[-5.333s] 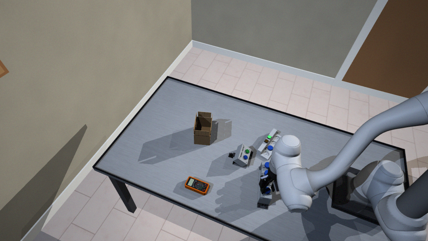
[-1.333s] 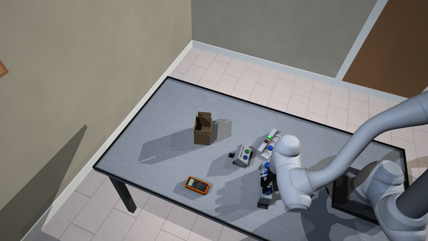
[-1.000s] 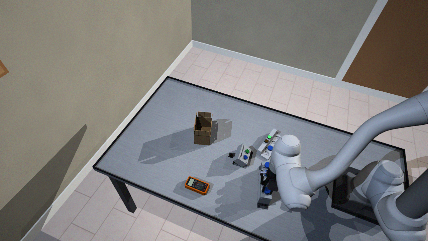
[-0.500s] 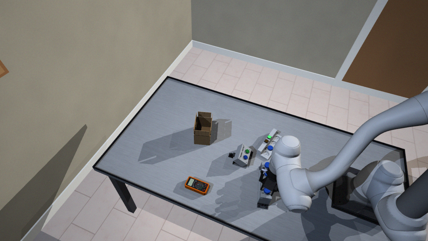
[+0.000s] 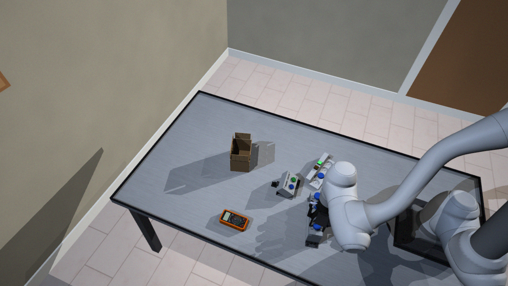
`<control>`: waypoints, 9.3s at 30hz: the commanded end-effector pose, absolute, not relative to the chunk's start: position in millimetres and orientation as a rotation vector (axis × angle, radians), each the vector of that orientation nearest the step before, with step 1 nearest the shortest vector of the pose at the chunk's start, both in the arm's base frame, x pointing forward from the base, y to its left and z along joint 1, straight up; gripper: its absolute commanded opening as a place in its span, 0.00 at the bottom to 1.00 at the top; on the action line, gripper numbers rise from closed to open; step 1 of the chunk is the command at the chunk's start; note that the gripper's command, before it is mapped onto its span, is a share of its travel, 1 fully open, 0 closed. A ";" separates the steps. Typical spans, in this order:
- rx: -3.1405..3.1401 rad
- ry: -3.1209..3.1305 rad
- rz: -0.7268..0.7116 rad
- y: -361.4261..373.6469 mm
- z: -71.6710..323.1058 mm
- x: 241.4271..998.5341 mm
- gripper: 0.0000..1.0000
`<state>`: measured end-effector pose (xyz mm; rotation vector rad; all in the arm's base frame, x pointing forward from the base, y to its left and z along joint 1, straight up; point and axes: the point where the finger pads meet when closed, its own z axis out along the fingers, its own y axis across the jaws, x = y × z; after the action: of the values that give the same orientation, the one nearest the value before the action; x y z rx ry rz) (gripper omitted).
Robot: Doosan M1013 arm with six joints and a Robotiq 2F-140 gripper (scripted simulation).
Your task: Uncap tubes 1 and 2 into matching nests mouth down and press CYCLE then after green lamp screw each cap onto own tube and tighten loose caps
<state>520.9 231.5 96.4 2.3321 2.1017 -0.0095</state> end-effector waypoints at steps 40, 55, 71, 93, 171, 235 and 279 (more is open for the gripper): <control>1.327 2.851 -0.003 231.8 97.4 521.4 0.30; 2.223 2.223 -0.004 231.8 97.3 521.5 0.30; 2.573 1.805 -0.005 231.7 96.8 521.5 0.41; 2.209 2.237 -0.004 231.8 97.1 521.5 0.41; 2.573 1.805 -0.005 231.7 96.3 521.5 0.41; 2.383 2.050 -0.004 231.8 96.5 521.6 0.30; 1.327 2.851 -0.003 231.8 96.1 521.6 0.41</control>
<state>521.3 231.5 95.5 1.5197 2.7198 -0.0322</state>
